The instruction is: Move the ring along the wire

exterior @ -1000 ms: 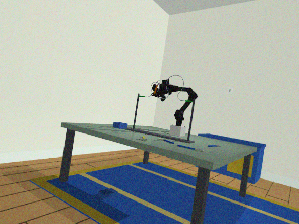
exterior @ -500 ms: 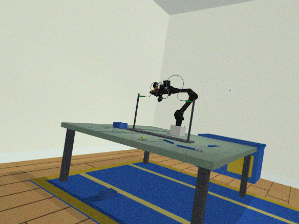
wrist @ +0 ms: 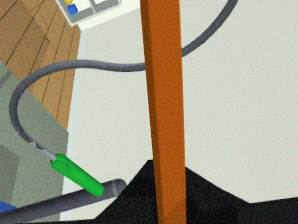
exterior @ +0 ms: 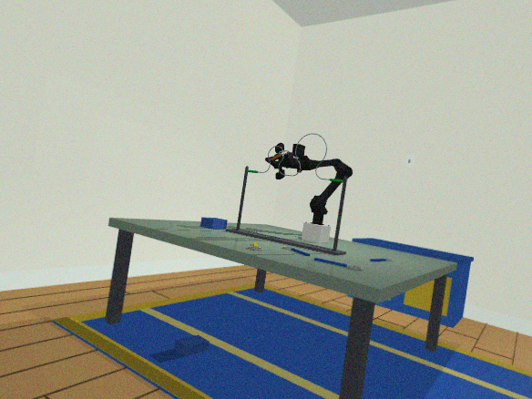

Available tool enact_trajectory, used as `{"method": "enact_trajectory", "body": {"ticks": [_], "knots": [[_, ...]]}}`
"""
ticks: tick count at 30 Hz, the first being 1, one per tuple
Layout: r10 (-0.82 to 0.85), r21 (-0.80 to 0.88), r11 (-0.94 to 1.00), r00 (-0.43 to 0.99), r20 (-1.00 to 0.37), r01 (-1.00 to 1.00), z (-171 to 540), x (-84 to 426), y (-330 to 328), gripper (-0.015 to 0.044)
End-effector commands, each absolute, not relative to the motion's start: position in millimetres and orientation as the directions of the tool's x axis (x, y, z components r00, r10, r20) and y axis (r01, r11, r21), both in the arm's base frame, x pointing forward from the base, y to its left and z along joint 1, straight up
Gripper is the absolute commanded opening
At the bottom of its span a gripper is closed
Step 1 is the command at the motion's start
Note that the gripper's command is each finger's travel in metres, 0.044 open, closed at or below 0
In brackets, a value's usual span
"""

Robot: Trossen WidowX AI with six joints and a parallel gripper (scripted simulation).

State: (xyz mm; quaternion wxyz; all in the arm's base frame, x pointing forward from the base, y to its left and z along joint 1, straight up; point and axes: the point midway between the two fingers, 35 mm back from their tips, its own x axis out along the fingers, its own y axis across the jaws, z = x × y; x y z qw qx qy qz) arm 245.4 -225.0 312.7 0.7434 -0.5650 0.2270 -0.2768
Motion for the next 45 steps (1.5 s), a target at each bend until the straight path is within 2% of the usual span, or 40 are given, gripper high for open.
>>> {"method": "enact_trajectory", "body": {"ticks": [1,21,45], "knots": [[-0.673,-0.984,0.116,0.739,0.023,0.136,315.9,244.4,-227.4,-0.0150],[-0.639,-0.975,-0.206,0.743,0.199,0.084,337.5,244.0,-228.3,-0.0150],[-0.571,-0.888,-0.458,0.752,0.330,0.041,352.0,244.3,-225.1,-0.0150]]}}
